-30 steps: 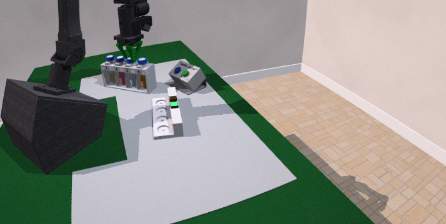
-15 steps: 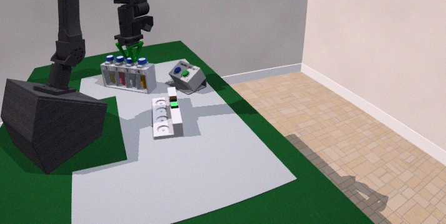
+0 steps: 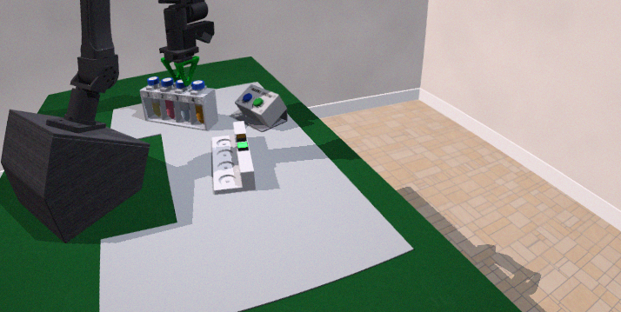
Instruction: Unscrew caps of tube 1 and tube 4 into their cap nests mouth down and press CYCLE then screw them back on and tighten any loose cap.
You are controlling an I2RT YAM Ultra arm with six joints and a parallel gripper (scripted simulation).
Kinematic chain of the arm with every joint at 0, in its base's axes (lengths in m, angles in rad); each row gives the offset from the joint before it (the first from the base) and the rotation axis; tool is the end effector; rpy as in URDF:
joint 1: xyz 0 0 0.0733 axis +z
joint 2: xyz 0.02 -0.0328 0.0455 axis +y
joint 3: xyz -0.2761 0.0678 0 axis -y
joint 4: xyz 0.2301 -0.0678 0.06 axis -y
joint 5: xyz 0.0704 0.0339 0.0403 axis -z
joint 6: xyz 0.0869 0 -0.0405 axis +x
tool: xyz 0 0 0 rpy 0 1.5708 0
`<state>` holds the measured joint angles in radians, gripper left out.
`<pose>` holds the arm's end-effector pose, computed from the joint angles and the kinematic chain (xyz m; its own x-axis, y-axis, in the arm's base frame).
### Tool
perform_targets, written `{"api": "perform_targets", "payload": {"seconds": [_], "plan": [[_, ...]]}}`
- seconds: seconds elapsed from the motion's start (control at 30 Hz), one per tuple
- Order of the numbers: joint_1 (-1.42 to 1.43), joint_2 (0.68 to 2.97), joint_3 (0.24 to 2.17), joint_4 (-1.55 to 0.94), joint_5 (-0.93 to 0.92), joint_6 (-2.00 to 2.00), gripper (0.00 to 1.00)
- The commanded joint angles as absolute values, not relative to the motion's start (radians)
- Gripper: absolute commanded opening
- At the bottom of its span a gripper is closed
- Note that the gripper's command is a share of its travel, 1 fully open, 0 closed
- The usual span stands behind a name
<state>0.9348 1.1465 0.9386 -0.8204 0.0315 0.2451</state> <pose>0.1349 0.1799 0.2469 -0.6863 -0.5212 -0.5074 -0.6472 0.7558 0.0991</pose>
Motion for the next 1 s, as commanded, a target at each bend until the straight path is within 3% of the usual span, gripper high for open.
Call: {"api": "perform_targets", "payload": {"seconds": [0.0, 0.7, 0.73, 0.97], "plan": [[0.936, 1.119, 0.966, -0.863, 0.033, 0.247, 0.49], [0.941, 1.072, 1.046, -0.991, 0.035, 0.251, 0.49], [0.897, 1.081, 1.057, -0.991, 0.013, 0.297, 0.0], [0.695, 1.148, 1.125, -0.999, -0.092, 0.27, 0.0]]}}
